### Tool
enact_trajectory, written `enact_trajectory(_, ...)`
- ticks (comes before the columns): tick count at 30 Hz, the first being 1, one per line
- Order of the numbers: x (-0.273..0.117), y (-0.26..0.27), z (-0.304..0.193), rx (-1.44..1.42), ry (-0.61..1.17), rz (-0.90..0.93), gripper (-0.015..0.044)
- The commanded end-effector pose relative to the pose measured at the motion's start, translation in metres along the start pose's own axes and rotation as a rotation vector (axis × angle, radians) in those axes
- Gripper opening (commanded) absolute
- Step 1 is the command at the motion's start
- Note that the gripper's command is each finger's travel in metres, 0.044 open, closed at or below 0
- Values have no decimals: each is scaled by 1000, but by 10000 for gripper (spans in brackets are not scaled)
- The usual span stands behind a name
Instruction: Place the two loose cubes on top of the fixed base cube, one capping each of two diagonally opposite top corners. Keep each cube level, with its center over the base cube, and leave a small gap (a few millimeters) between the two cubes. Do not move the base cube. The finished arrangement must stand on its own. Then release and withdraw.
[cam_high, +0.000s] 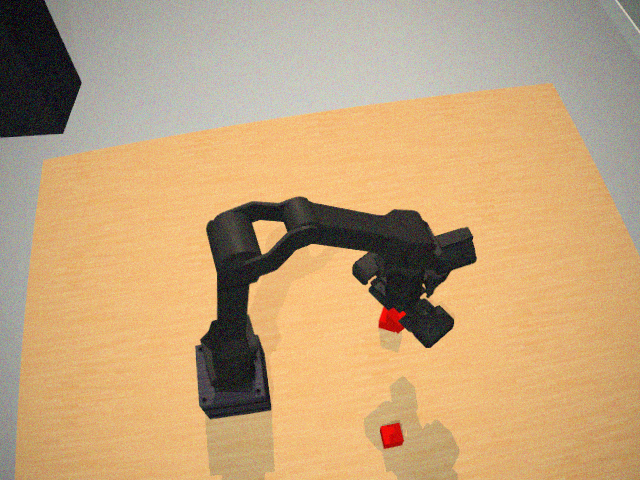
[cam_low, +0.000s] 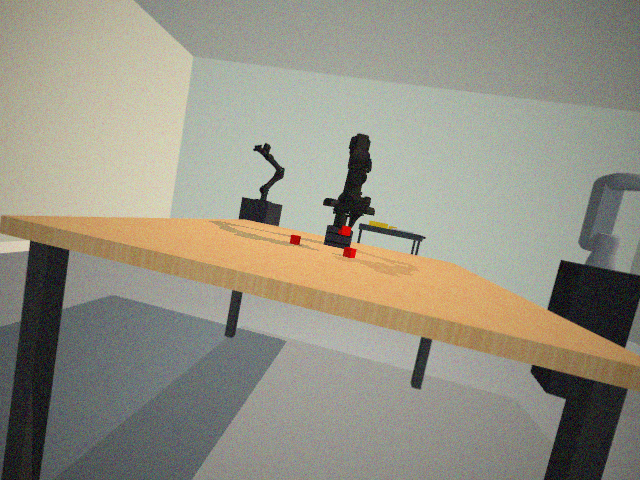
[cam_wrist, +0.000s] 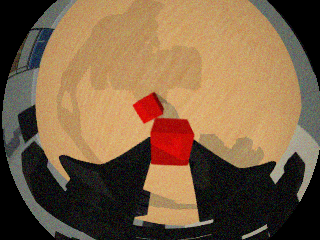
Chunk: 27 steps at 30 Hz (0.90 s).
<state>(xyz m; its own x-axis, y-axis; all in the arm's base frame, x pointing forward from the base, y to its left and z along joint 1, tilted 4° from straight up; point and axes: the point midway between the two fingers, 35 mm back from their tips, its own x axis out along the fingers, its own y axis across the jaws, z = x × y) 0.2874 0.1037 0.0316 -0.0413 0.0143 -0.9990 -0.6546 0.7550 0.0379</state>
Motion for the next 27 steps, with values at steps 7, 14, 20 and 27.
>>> enact_trajectory(7, 7, 15, 19, 133, -6, 6, 105)
enact_trajectory(14, 13, 26, 30, 221, -5, 8, 105)
enact_trajectory(20, 13, 27, 31, 232, -5, 9, 105)
enact_trajectory(27, 15, 27, 31, 233, -5, 9, 105)
